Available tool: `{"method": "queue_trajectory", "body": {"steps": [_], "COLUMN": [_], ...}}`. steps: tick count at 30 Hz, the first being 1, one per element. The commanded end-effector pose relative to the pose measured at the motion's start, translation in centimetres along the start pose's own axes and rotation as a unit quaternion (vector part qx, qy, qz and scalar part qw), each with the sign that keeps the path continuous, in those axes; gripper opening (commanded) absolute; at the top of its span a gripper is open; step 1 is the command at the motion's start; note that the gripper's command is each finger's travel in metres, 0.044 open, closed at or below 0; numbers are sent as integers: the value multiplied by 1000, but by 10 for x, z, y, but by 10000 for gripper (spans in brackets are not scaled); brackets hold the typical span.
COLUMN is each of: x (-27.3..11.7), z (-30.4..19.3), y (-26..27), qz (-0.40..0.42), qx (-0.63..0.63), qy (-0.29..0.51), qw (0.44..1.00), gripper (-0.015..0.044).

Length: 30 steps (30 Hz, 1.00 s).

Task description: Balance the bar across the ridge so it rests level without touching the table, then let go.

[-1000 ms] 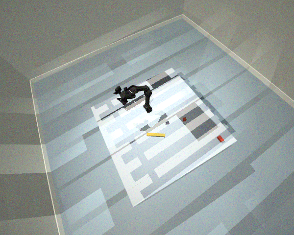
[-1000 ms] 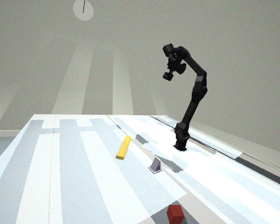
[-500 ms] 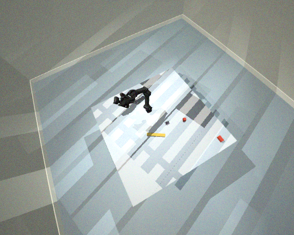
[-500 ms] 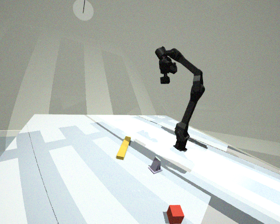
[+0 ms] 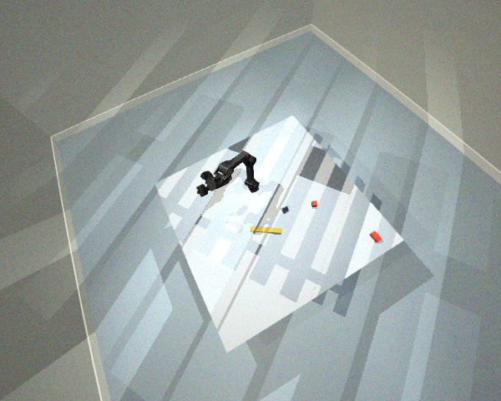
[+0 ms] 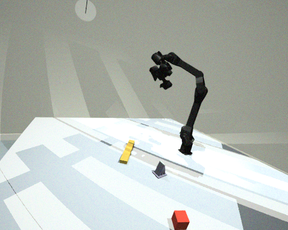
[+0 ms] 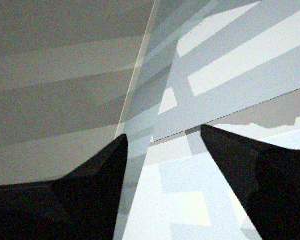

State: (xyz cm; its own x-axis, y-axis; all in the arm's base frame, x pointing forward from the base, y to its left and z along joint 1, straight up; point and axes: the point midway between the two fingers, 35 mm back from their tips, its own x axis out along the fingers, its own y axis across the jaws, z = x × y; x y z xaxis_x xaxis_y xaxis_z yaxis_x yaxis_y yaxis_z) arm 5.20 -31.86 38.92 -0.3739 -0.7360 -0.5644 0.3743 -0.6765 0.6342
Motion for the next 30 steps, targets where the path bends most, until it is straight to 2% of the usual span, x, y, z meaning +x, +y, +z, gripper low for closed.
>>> {"method": "queue_trajectory", "body": {"steps": [1, 15, 30], "x": [5, 4, -5], "z": [-25, -95, -166], "y": [0, -7, -26], "qz": [-3, 18, 70], "qx": [-91, -353, -600], "qy": [30, 115, 189], "qw": [995, 928, 774], "gripper": [315, 315, 315]}}
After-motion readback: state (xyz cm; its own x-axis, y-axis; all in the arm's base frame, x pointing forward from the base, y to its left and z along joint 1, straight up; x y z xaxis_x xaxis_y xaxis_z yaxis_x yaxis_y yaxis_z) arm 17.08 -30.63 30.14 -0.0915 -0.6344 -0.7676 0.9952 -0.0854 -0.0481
